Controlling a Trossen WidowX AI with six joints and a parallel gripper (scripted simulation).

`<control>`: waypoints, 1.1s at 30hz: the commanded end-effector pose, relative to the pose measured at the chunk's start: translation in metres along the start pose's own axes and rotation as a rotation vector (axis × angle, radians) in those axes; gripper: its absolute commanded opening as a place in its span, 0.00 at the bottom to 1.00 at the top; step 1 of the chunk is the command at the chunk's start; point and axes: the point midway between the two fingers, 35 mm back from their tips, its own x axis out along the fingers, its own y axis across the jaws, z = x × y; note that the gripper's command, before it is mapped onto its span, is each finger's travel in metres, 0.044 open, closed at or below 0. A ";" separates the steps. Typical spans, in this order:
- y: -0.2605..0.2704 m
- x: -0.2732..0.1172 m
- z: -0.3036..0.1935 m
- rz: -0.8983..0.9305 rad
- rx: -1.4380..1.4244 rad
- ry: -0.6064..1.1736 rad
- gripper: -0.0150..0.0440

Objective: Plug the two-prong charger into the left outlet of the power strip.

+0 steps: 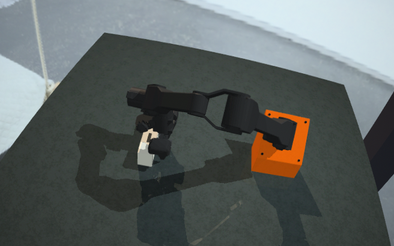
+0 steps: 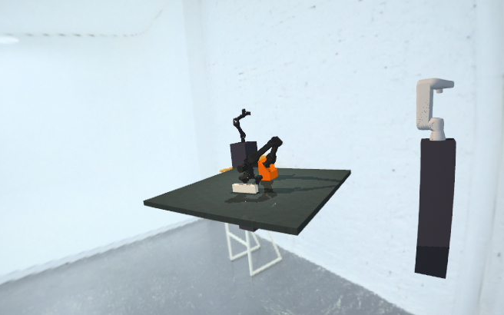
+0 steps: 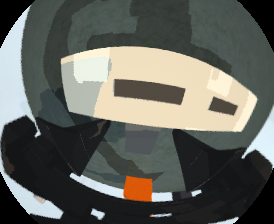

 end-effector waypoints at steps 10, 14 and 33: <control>0.001 -0.001 -0.003 0.001 -0.010 -0.013 1.00; 0.001 -0.001 -0.004 0.001 -0.012 -0.015 1.00; 0.001 0.000 -0.015 0.002 -0.015 -0.019 1.00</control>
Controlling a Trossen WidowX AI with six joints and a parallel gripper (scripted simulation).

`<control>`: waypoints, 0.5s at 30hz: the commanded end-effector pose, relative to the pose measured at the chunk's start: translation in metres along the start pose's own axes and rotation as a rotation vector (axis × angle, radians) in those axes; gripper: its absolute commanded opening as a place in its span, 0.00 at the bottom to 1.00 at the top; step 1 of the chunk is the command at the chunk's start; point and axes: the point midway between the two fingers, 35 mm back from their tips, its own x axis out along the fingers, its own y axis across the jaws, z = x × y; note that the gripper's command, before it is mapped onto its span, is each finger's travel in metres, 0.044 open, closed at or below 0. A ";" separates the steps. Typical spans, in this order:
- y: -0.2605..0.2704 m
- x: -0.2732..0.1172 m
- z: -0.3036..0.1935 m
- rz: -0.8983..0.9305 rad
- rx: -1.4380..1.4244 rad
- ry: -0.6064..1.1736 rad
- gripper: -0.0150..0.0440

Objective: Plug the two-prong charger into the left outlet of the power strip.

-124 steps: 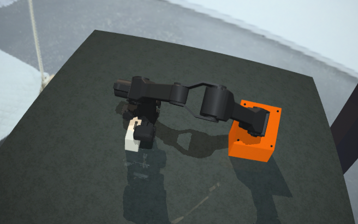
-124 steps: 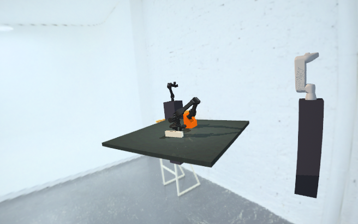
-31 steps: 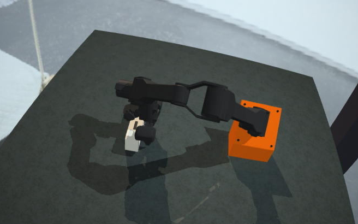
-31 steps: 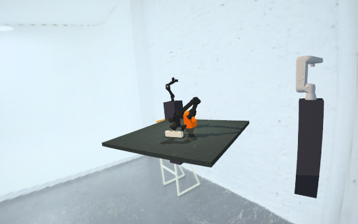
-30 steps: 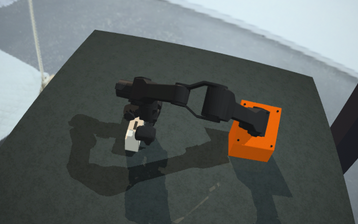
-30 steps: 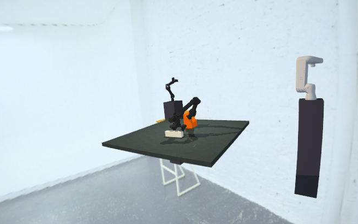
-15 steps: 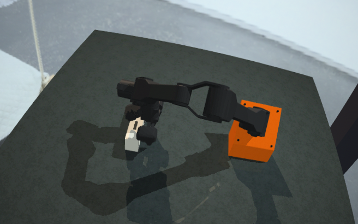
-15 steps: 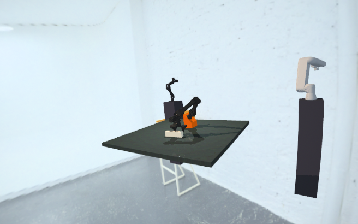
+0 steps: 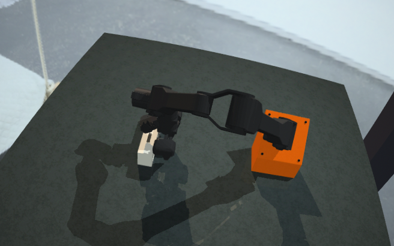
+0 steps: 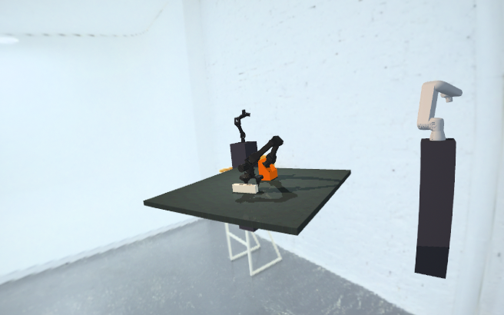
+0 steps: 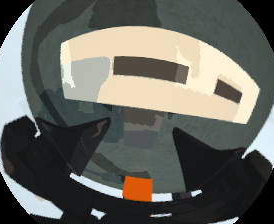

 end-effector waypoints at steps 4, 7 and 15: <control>0.002 -0.001 -0.007 0.003 -0.010 -0.008 1.00; 0.002 -0.001 -0.010 0.003 -0.010 -0.008 1.00; 0.001 0.000 -0.018 0.003 -0.010 -0.008 1.00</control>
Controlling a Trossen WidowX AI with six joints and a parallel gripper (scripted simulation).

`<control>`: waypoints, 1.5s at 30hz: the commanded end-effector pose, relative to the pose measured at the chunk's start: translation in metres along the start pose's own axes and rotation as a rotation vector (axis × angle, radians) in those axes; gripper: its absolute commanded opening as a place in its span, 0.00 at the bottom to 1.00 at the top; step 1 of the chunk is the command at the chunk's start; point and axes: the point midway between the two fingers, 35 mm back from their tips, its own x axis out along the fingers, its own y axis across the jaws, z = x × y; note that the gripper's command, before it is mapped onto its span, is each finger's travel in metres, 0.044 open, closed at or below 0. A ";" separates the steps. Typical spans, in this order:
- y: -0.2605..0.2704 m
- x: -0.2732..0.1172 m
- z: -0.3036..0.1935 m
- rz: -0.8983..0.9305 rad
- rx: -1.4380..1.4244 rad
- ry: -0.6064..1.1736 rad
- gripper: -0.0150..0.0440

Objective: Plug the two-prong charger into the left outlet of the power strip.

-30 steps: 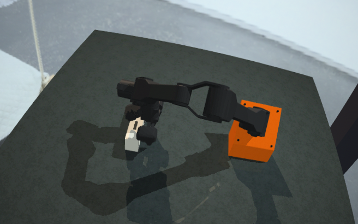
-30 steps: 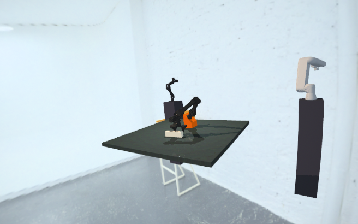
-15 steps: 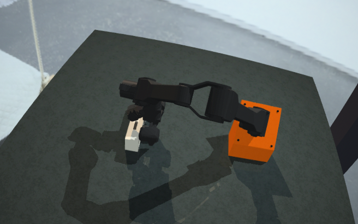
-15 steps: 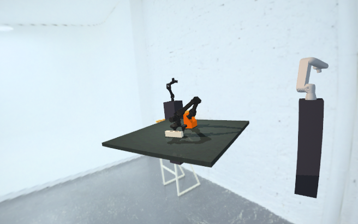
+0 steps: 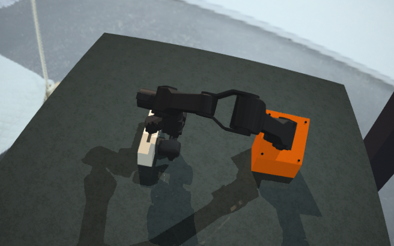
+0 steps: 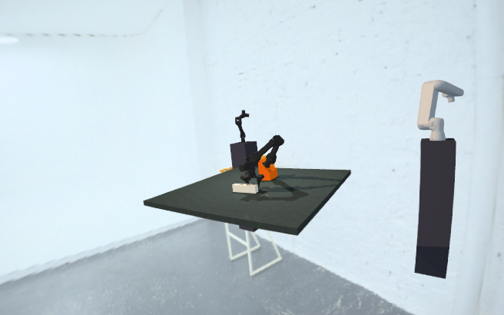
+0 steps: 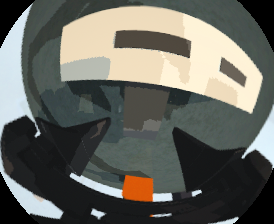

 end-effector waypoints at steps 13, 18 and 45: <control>0.001 0.000 -0.017 0.002 -0.011 -0.009 1.00; 0.001 0.001 -0.022 0.002 -0.011 -0.009 1.00; 0.001 -0.077 -0.022 -0.046 0.207 -0.604 1.00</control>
